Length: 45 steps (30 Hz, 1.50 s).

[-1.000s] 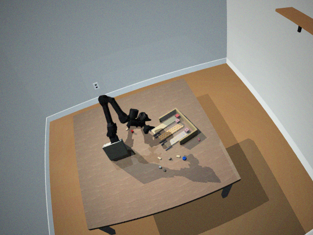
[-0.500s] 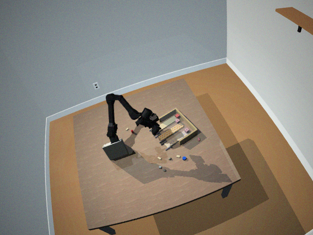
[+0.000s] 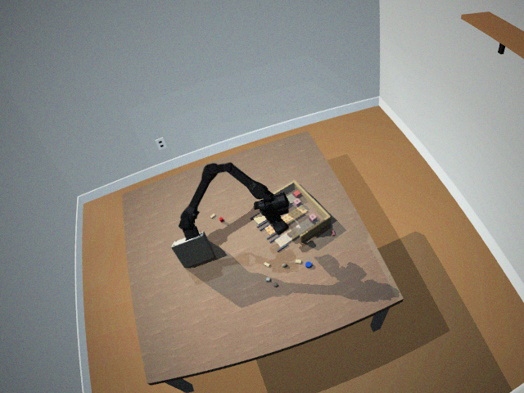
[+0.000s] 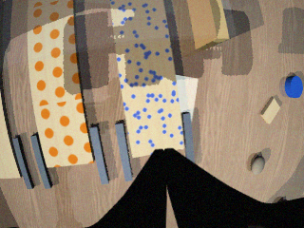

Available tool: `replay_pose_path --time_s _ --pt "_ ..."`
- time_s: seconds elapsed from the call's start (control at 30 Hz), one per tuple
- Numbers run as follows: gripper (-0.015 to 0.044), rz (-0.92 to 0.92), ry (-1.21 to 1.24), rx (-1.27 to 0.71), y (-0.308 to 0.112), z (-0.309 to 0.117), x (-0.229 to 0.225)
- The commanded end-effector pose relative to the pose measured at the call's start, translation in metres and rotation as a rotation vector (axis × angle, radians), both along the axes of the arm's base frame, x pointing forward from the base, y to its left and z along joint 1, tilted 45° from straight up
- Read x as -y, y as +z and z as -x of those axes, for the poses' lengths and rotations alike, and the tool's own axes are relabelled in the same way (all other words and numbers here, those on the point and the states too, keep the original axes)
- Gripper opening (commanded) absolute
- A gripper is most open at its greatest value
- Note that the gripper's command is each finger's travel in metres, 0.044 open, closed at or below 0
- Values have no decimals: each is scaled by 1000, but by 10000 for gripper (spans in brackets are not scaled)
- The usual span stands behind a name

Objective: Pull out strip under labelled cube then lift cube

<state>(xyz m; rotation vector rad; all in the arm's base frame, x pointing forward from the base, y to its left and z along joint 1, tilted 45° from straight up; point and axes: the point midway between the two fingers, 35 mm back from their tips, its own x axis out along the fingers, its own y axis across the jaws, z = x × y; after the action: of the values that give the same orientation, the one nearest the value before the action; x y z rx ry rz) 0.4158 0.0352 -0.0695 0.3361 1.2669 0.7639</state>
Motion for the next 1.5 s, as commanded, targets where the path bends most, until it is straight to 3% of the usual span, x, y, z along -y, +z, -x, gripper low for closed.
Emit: replay_pose_path --time_s 0.0,1.47 --pt "0 -5 134 -76 -21 2 -7" --pt "0 -21 215 -117 -70 6 -52"
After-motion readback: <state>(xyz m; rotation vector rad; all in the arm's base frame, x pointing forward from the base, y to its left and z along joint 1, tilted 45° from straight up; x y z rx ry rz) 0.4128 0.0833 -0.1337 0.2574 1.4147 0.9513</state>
